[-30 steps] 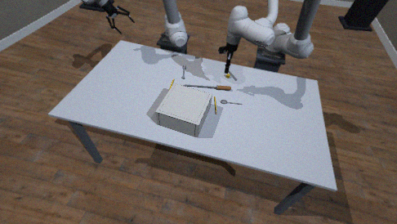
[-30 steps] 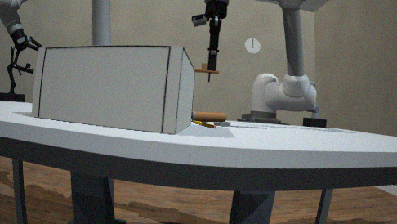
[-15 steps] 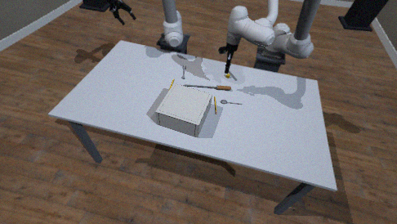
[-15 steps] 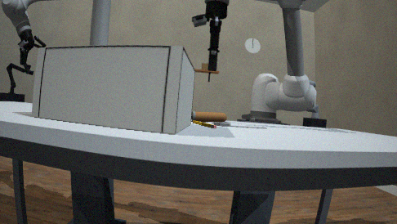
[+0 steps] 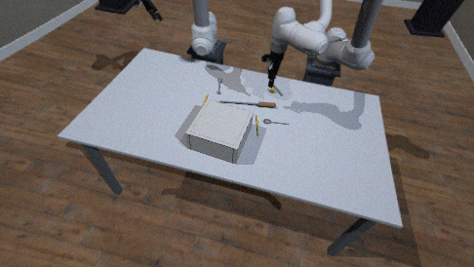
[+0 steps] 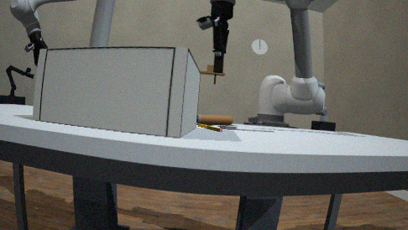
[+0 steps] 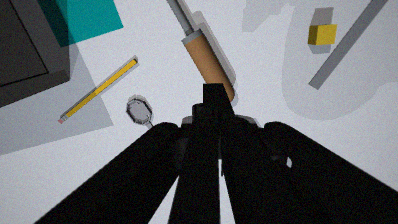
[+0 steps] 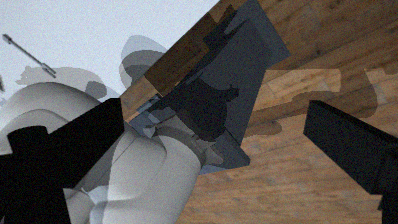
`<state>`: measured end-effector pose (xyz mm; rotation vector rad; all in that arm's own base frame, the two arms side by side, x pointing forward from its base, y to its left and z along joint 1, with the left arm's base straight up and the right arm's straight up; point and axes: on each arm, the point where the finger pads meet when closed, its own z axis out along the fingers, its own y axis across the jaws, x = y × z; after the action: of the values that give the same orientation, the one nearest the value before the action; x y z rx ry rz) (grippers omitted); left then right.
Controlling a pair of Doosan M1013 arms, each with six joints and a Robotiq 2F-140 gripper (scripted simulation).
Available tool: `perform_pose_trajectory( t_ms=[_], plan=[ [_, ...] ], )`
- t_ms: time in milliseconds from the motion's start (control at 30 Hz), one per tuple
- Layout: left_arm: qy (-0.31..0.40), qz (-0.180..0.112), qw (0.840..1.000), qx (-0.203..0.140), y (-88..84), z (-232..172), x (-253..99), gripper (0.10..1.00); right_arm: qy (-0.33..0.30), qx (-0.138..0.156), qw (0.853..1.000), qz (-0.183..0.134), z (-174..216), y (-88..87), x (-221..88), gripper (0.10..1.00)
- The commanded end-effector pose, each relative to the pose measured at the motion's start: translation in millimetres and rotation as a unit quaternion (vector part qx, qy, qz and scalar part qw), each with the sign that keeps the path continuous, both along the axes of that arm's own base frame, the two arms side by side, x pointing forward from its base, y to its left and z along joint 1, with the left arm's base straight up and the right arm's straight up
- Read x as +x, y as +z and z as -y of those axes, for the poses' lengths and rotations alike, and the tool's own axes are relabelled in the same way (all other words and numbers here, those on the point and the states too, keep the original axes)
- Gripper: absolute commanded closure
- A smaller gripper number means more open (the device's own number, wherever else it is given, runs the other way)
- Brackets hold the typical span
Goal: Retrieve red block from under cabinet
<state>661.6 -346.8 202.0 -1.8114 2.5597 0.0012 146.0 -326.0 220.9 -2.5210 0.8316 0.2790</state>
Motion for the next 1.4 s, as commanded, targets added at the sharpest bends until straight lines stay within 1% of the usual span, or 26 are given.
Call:
perform_pose_trajectory(
  t_ms=[0, 67, 133, 233, 300, 400, 467, 567, 633, 667, 700, 867, 1000, 1133, 1200, 1233, 1267, 1367],
  plan=[
    [-0.139, -0.004, 0.99, -0.003, 1.8, -2.2, -3.8, 0.999, -0.083, -0.017, 0.995, -0.045, -1.2, 3.8, -25.8, 0.098],
    [-0.139, -0.004, 0.99, -0.003, 1.8, -2.2, -3.8, 0.999, -0.083, -0.017, 0.995, -0.045, -1.2, 3.8, -25.8, 0.098],
    [-0.234, -0.004, 0.972, -0.003, 1.8, -2.5, -3.3, 0.999, -0.125, -0.023, 0.99, -0.065, -2.4, 5.1, -36.7, 0.098],
    [-0.319, -0.002, 0.948, -0.001, 1.9, -2.3, -3.2, 0.999, -0.181, -0.03, 0.979, -0.091, -4.6, 6.9, -51.4, 0.098],
    [-0.375, -0.002, 0.927, 0.001, 1.9, -2.2, -3.0, 0.999, -0.215, -0.034, 0.97, -0.106, -6.2, 7.8, -59.9, 0.098],
    [-0.458, -0.001, 0.889, 0.004, 1.9, -2.0, -2.7, 0.999, -0.258, -0.038, 0.957, -0.126, -8.6, 9.0, -71.0, 0.098],
    [-0.51, -0.001, 0.86, 0.005, 2.0, -1.9, -2.6, 0.999, -0.283, -0.041, 0.949, -0.137, -10.0, 9.6, -77.2, 0.098],
    [-0.586, -0.001, 0.81, 0.008, 2.0, -1.7, -2.4, 0.999, -0.312, -0.044, 0.937, -0.151, -12.0, 10.4, -84.7, 0.098],
    [-0.586, -0.001, 0.81, 0.008, 2.0, -1.7, -2.4, 0.999, -0.312, -0.044, 0.937, -0.151, -12.0, 10.4, -84.7, 0.098],
    [-0.647, -0.002, 0.763, 0.009, 2.1, -1.6, -2.2, 0.999, -0.32, -0.045, 0.934, -0.154, -12.6, 10.6, -86.7, 0.098],
    [-0.662, -0.002, 0.749, 0.01, 2.1, -1.6, -2.2, 0.999, -0.328, -0.045, 0.931, -0.157, -13.1, 10.8, -88.6, 0.098],
    [-0.768, -0.004, 0.64, 0.013, 2.2, -1.4, -2.0, 0.999, -0.352, -0.048, 0.919, -0.169, -15.0, 11.4, -94.9, 0.098],
    [-0.839, -0.006, 0.544, 0.014, 2.2, -1.3, -1.9, 0.999, -0.361, -0.048, 0.915, -0.172, -15.7, 11.6, -97.0, 0.098],
    [-0.898, -0.007, 0.439, 0.012, 2.3, -1.3, -2.0, 0.999, -0.363, -0.049, 0.914, -0.173, -15.8, 11.6, -97.6, 0.098],
    [-0.898, -0.007, 0.439, 0.012, 2.3, -1.3, -2.0, 0.999, -0.363, -0.049, 0.914, -0.173, -15.8, 11.6, -97.6, 0.098],
    [-0.93, -0.006, 0.368, 0.009, 2.3, -1.3, -2.0, 0.999, -0.363, -0.049, 0.914, -0.173, -15.8, 11.6, -97.6, 0.098],
    [-0.937, -0.006, 0.349, 0.008, 2.3, -1.3, -2.0, 0.999, -0.363, -0.049, 0.914, -0.173, -15.8, 11.6, -97.6, 0.098],
    [-0.965, -0.002, 0.262, 0.0, 2.3, -1.3, -2.0, 0.999, -0.363, -0.049, 0.914, -0.173, -15.8, 11.6, -97.6, 0.098]
  ],
)
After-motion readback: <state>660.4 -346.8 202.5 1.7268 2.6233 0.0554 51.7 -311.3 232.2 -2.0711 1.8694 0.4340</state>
